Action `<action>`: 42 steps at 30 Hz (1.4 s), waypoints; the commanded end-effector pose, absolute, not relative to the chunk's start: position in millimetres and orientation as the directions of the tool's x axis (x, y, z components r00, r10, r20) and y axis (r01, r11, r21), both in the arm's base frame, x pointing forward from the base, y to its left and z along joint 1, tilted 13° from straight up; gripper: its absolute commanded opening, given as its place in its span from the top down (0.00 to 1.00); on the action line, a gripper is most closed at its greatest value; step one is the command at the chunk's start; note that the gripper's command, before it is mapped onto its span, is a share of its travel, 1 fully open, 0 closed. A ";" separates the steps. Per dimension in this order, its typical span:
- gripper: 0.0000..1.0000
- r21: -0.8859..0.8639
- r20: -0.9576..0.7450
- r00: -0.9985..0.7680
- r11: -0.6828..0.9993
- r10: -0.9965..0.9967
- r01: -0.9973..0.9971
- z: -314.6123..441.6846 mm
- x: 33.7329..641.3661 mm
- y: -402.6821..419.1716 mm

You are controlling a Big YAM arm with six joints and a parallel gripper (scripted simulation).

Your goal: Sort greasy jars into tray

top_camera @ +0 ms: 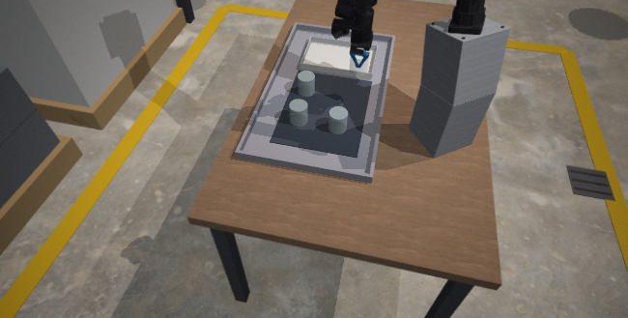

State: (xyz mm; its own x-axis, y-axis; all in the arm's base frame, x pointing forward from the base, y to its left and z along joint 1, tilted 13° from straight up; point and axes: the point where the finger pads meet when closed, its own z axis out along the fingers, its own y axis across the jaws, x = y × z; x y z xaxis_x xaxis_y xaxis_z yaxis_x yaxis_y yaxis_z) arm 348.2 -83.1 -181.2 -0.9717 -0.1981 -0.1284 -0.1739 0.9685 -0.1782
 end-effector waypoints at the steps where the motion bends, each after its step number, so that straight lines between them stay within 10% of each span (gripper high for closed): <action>1: 1.00 -0.181 -0.135 -0.972 0.969 -0.191 -0.165 -174.0 350.3 -80.3; 42: 1.00 -0.181 -0.135 -0.972 0.969 -0.191 -0.165 -165.4 355.9 -80.2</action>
State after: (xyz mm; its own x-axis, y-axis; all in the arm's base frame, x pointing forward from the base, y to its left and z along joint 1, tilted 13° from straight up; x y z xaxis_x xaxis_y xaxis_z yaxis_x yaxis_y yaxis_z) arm 347.3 -79.1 -175.2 -0.9730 -0.1985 -0.1176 -0.1765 0.9687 -0.1744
